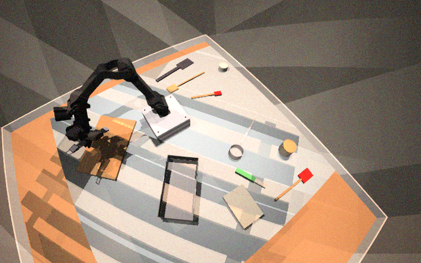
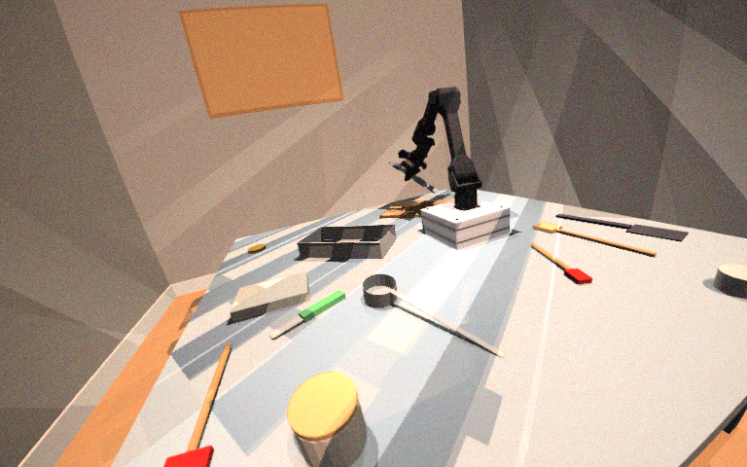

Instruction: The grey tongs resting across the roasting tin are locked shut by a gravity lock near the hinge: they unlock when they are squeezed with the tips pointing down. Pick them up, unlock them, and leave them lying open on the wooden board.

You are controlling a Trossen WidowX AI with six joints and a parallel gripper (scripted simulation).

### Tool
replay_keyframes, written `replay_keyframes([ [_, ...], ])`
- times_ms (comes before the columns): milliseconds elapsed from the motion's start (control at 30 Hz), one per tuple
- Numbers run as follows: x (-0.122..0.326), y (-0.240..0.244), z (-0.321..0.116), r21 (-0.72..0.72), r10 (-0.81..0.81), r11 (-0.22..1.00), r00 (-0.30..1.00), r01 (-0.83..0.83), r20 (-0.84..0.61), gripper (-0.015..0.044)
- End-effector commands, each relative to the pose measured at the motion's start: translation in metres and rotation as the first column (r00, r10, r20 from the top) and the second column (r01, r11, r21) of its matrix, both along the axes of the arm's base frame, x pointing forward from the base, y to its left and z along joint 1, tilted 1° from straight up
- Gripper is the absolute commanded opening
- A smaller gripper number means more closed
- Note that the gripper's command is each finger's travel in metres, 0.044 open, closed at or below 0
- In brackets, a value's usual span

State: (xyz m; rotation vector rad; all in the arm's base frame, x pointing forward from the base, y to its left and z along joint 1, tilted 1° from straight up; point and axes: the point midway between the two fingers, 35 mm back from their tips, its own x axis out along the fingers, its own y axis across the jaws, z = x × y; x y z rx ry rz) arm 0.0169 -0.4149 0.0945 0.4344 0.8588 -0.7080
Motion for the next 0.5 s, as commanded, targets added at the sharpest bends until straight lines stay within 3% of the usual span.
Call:
replay_keyframes([
  [0,0.0016,-0.0019,-0.0026,0.057,0.011,0.998,0.997,-0.006,-0.078,-0.0150],
  [467,0.0060,0.0067,-0.0098,0.258,0.105,0.966,0.939,-0.017,-0.329,-0.0150],
])
